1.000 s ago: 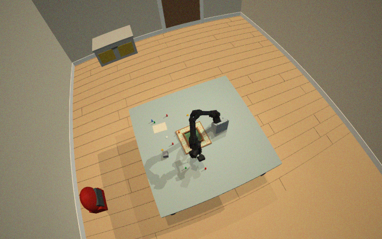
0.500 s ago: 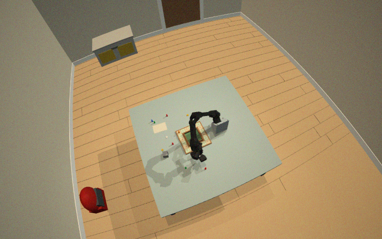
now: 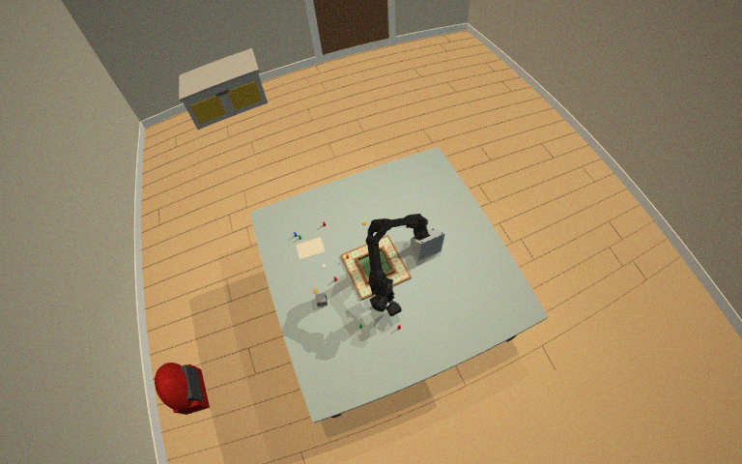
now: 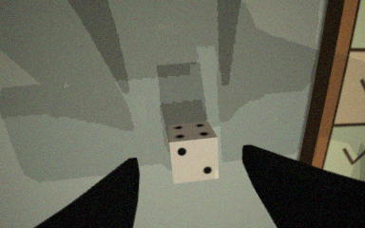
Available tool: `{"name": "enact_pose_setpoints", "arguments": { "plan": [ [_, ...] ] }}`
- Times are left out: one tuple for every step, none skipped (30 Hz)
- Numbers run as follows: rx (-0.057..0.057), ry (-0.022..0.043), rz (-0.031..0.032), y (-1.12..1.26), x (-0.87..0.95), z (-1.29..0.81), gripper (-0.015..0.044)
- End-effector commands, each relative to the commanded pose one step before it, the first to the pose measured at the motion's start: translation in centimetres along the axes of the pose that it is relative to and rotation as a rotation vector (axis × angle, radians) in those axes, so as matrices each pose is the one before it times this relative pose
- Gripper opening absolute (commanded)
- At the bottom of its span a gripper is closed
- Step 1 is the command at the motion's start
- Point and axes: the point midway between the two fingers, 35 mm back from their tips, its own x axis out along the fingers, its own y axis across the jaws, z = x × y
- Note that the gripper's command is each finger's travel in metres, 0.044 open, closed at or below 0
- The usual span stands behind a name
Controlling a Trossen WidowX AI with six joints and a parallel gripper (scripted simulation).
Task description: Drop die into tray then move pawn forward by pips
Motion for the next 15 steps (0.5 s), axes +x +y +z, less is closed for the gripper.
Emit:
{"name": "enact_pose_setpoints", "arguments": {
  "plan": [
    [-0.0051,0.00342,-0.00860,-0.163,0.967,-0.160,0.0275],
    [0.0000,0.00001,-0.00012,-0.004,0.162,-0.005,0.0275],
    [0.0000,0.00001,-0.00013,-0.005,0.161,-0.005,0.0275],
    [0.0000,0.00001,-0.00013,-0.005,0.161,-0.006,0.0275],
    [0.0000,0.00001,-0.00011,-0.004,0.129,-0.005,0.0275],
    [0.0000,0.00001,-0.00007,-0.003,0.077,-0.003,0.0275],
    [0.0000,0.00000,-0.00002,-0.001,0.026,-0.001,0.0275],
    [0.0000,0.00000,0.00000,0.000,0.000,0.000,0.0249],
    [0.0000,0.00000,0.00000,0.000,0.000,0.000,0.0222],
    [0.0000,0.00000,0.00000,0.000,0.000,0.000,0.0196],
    [0.0000,0.00000,0.00000,0.000,0.000,0.000,0.0170],
    [0.0000,0.00000,0.00000,0.000,0.000,0.000,0.0144],
    [0.0000,0.00000,0.00000,0.000,0.000,0.000,0.0118],
    [0.0000,0.00000,0.00000,0.000,0.000,0.000,0.0111],
    [0.0000,0.00000,0.00000,0.000,0.000,0.000,0.0104]
  ]
}}
